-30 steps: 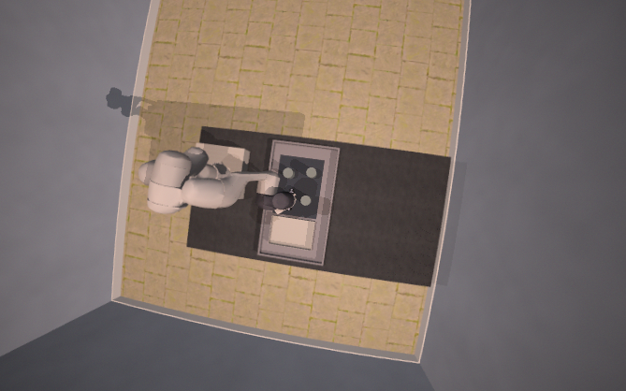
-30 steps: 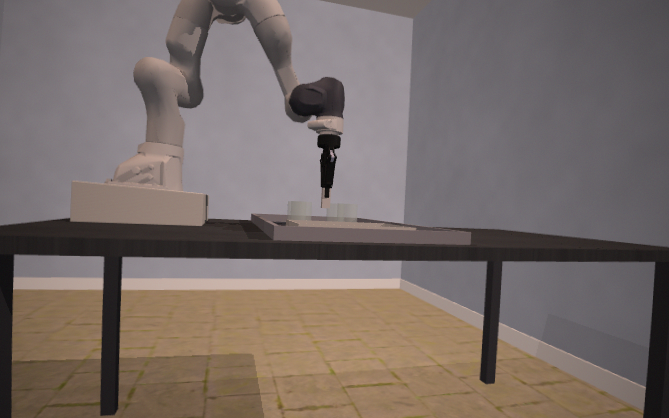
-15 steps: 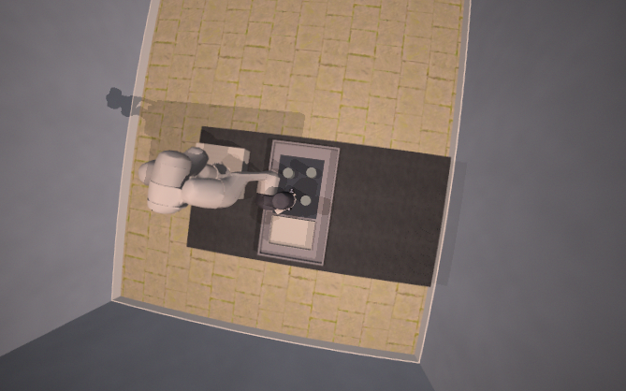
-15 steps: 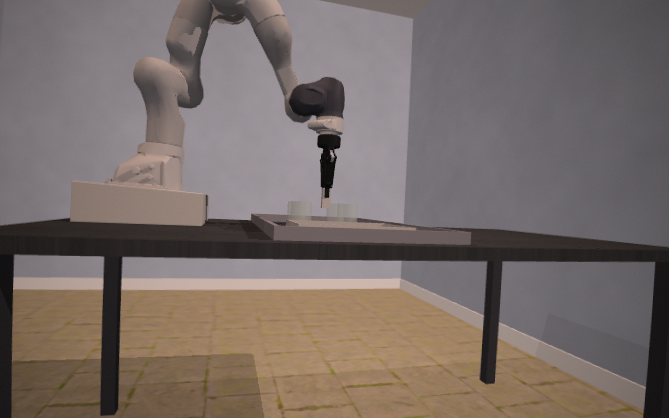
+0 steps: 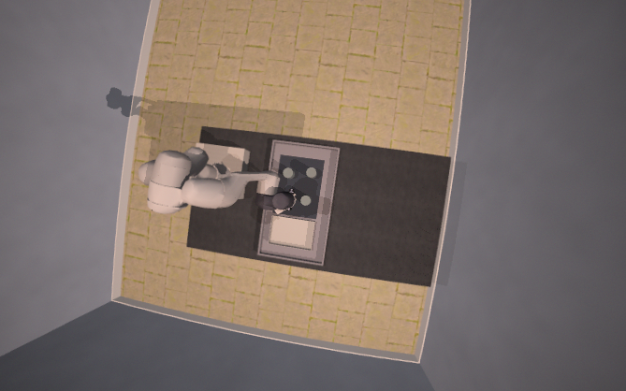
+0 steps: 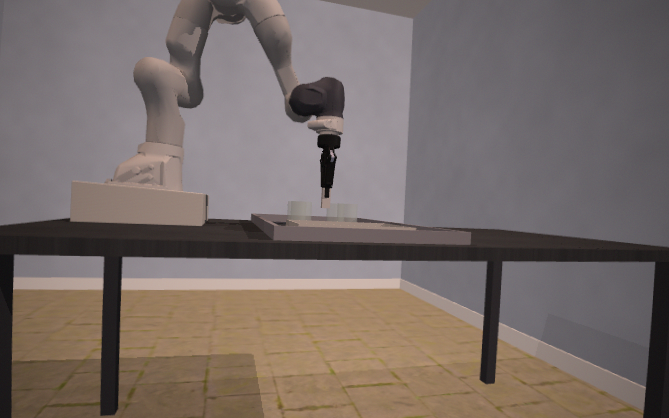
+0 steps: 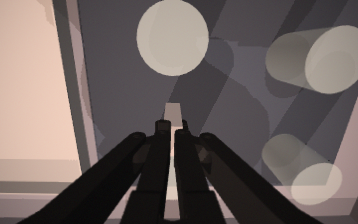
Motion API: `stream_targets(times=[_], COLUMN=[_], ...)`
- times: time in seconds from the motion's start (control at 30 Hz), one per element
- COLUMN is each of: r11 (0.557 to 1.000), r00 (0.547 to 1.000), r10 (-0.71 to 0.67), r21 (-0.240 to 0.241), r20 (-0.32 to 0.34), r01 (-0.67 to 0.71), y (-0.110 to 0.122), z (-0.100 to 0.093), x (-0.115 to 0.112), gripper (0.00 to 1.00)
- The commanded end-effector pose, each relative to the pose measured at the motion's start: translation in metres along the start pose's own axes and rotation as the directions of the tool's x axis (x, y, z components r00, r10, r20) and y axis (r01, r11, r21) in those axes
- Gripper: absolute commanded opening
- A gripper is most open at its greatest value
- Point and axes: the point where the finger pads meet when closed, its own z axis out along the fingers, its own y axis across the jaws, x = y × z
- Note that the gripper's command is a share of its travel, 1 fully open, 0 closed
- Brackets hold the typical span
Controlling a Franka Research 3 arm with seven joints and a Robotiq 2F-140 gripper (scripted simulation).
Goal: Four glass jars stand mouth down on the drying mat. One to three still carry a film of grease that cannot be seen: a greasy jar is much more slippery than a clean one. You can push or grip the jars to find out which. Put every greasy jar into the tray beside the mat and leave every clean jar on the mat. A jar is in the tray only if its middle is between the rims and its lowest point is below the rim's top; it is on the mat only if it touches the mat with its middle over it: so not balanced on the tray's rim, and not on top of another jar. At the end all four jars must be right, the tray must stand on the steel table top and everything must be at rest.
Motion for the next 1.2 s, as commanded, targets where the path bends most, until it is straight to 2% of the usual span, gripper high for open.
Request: stream_targets(times=[0.0, 0.47, 0.53, 0.6, 0.87, 0.9, 1.1, 1.17], r11=[1.000, 1.000, 1.000, 1.000, 1.000, 1.000, 1.000, 1.000], r00=[1.000, 1.000, 1.000, 1.000, 1.000, 1.000, 1.000, 1.000], r10=[-0.004, -0.004, -0.004, -0.004, -0.004, -0.004, -0.004, -0.004], r21=[-0.001, -0.001, -0.001, -0.001, -0.001, -0.001, -0.001, -0.001], r20=[0.005, 0.005, 0.005, 0.005, 0.005, 0.005, 0.005, 0.005], r01=[0.004, 0.004, 0.004, 0.004, 0.004, 0.004, 0.004, 0.004], y=[0.000, 0.000, 0.000, 0.000, 0.000, 0.000, 0.049, 0.049], z=[-0.001, -0.001, -0.017, -0.017, -0.078, -0.078, -0.078, -0.078], x=[-0.001, -0.001, -0.001, -0.001, -0.001, -0.001, -0.006, -0.006], gripper=[0.00, 0.00, 0.00, 0.00, 0.00, 0.00, 0.00, 0.00])
